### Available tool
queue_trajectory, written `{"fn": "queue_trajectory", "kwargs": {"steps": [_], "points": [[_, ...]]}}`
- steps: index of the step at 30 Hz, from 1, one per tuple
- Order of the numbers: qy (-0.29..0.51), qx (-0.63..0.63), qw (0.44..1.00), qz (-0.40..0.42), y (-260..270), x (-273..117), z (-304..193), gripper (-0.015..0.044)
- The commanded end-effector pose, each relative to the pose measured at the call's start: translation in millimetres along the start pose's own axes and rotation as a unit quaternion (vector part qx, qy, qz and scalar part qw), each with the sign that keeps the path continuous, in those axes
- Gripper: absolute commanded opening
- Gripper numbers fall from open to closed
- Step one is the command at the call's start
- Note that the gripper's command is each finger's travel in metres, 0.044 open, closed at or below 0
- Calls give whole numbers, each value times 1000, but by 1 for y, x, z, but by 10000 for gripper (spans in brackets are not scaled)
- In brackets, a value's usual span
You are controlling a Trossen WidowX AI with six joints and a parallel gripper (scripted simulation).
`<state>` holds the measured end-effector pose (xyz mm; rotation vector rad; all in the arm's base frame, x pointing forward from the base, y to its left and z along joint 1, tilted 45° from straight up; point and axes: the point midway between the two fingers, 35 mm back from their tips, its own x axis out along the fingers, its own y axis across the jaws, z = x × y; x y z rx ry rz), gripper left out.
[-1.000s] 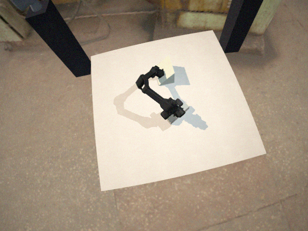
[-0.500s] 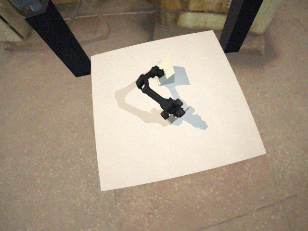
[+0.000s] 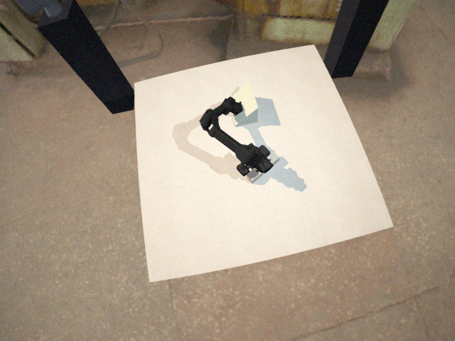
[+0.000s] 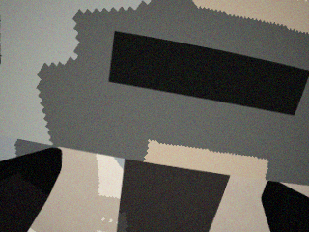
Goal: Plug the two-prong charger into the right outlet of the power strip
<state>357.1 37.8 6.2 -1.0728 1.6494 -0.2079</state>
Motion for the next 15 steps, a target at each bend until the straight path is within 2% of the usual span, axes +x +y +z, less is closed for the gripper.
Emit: {"fn": "queue_trajectory", "kwargs": {"steps": [1,15], "points": [[0,-1,1000,0,0,1,-2,440],[-4,2,1000,0,0,1,-5,440]]}}
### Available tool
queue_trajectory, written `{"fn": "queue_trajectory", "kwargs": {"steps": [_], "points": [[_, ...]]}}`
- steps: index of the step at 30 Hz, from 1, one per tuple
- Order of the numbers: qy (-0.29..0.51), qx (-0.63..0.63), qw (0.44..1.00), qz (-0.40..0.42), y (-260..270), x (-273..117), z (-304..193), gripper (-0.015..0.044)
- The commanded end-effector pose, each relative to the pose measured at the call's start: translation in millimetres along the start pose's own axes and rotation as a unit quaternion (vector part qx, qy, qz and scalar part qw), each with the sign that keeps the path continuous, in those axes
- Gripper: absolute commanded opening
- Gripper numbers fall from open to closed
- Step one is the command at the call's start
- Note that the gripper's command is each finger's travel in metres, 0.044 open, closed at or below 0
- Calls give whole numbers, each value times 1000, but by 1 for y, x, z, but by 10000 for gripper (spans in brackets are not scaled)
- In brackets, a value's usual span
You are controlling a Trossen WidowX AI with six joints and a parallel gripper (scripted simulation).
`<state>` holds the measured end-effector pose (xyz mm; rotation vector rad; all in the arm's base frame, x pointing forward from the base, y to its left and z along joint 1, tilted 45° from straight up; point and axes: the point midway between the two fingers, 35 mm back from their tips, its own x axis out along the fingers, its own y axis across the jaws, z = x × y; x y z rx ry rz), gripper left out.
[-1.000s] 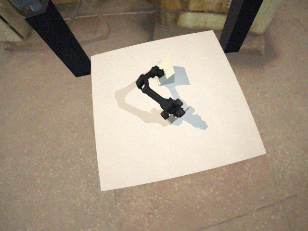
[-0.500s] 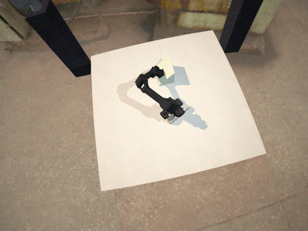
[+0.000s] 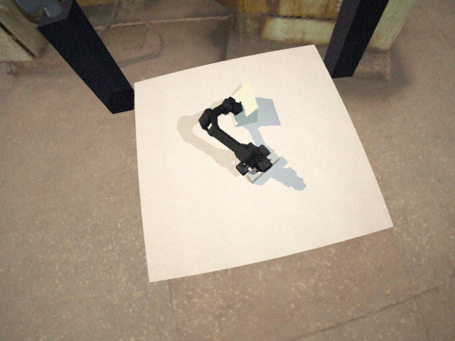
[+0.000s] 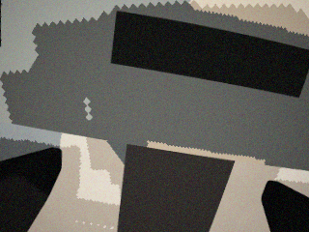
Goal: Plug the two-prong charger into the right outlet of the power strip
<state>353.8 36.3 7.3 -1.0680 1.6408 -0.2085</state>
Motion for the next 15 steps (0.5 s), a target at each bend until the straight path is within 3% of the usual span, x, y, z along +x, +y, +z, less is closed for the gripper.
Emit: {"fn": "queue_trajectory", "kwargs": {"steps": [1,15], "points": [[0,-1,1000,0,0,1,-2,440],[-3,1,1000,0,0,1,-6,440]]}}
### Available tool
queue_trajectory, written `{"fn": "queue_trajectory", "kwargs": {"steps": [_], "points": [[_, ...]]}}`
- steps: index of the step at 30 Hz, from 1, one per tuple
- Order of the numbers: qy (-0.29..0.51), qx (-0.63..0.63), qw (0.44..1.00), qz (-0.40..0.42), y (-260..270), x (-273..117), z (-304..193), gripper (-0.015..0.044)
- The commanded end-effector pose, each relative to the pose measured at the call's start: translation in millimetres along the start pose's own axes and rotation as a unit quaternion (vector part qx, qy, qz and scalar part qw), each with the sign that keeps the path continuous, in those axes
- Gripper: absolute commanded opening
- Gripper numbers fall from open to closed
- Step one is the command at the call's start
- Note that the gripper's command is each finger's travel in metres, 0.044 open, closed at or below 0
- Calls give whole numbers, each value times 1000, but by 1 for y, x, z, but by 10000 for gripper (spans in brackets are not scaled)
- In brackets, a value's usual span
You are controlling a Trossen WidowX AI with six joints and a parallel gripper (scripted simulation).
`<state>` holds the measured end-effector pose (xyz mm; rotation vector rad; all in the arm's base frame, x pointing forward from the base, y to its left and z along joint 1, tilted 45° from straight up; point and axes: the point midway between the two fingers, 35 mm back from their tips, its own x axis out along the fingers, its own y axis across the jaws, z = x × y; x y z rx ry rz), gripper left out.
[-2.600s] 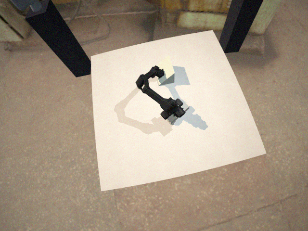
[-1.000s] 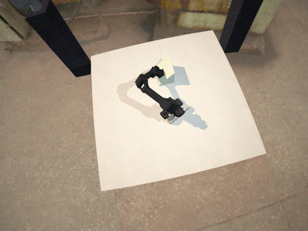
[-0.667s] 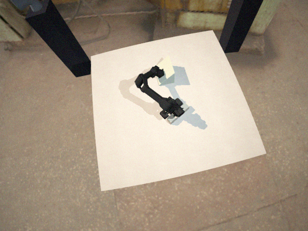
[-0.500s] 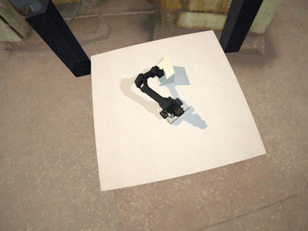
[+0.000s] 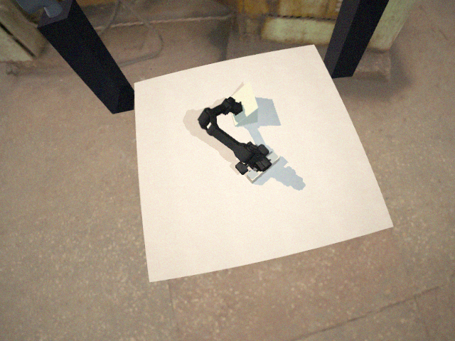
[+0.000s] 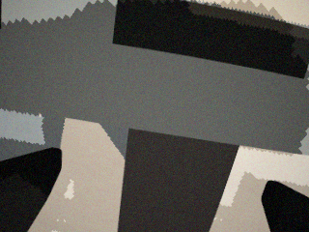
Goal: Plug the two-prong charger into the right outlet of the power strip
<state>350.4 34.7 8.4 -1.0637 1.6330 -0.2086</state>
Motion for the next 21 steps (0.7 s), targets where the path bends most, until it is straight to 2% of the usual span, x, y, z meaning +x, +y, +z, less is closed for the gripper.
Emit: {"fn": "queue_trajectory", "kwargs": {"steps": [1,21], "points": [[1,-2,1000,0,0,1,-2,440],[1,-2,1000,0,-1,1,-23,440]]}}
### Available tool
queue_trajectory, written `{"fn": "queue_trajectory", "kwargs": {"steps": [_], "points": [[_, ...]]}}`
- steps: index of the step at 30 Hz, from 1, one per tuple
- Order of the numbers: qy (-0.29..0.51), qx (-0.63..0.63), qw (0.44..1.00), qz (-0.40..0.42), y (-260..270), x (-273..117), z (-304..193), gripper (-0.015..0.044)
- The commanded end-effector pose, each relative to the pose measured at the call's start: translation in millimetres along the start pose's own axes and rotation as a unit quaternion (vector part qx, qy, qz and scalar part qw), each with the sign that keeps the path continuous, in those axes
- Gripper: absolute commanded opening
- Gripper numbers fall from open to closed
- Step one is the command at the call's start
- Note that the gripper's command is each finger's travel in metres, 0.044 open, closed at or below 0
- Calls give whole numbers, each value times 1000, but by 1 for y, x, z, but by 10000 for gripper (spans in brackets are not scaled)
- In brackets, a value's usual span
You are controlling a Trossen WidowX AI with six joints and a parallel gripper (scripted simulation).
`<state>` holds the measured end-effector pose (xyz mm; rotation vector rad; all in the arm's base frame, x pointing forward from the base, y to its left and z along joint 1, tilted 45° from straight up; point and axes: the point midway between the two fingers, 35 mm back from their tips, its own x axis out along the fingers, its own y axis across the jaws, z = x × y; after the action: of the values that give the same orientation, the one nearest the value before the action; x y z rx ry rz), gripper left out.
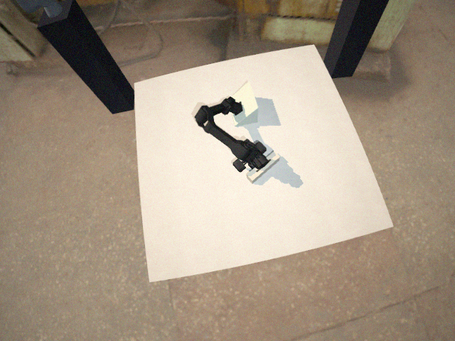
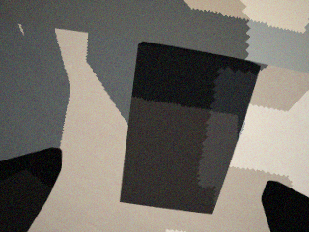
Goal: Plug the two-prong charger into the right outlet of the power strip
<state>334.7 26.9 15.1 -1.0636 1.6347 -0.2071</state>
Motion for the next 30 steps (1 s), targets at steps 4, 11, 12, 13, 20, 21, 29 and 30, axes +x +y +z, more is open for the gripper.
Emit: {"fn": "queue_trajectory", "kwargs": {"steps": [4,11,12,13,20,21,29,30], "points": [[1,-1,1000,-1,-1,1,-8,440],[1,-2,1000,-1,0,2,-16,440],[1,-2,1000,-1,0,2,-17,440],[1,-2,1000,-1,0,2,-18,440],[1,-2,1000,-1,0,2,-26,440],[1,-2,1000,-1,0,2,-27,440],[1,-2,1000,-1,0,3,-36,440],[1,-2,1000,-1,0,4,-37,440]]}}
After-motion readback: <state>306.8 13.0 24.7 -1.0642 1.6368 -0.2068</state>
